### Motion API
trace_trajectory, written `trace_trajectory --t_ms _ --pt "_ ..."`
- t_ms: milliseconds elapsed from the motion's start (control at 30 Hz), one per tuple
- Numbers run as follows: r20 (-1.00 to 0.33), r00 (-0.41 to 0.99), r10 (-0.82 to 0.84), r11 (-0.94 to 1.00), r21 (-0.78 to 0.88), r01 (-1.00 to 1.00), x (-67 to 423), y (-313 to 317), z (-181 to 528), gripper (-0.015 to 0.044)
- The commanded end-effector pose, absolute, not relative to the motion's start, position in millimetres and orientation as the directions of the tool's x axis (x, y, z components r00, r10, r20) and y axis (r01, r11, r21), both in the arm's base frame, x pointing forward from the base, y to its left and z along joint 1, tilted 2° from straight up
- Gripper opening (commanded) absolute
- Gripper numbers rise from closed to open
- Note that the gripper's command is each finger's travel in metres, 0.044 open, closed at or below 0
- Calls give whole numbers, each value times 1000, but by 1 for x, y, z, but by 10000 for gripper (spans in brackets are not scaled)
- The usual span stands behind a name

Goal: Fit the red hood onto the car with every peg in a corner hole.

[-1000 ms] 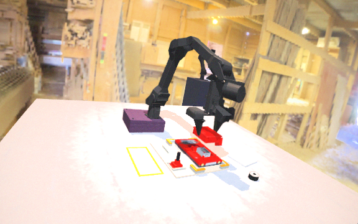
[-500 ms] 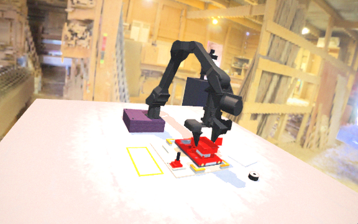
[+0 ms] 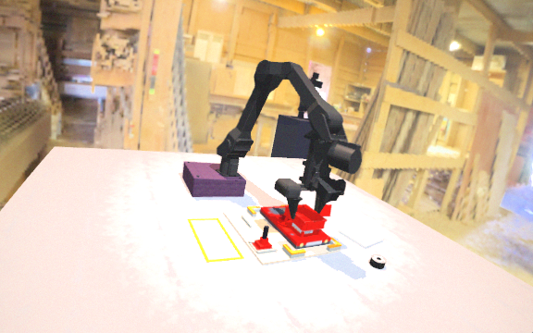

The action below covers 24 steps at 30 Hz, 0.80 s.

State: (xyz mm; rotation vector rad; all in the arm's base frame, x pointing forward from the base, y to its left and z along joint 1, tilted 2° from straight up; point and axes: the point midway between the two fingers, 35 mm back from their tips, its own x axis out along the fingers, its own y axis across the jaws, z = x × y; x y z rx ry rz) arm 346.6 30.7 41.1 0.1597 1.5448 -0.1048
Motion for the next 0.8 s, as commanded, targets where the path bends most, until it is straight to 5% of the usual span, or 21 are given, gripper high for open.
trace_trajectory --t_ms 0,767 --pt "-999 27 34 984 39 173 347 31 41 0" --pt "-999 27 34 984 39 173 347 31 37 0"
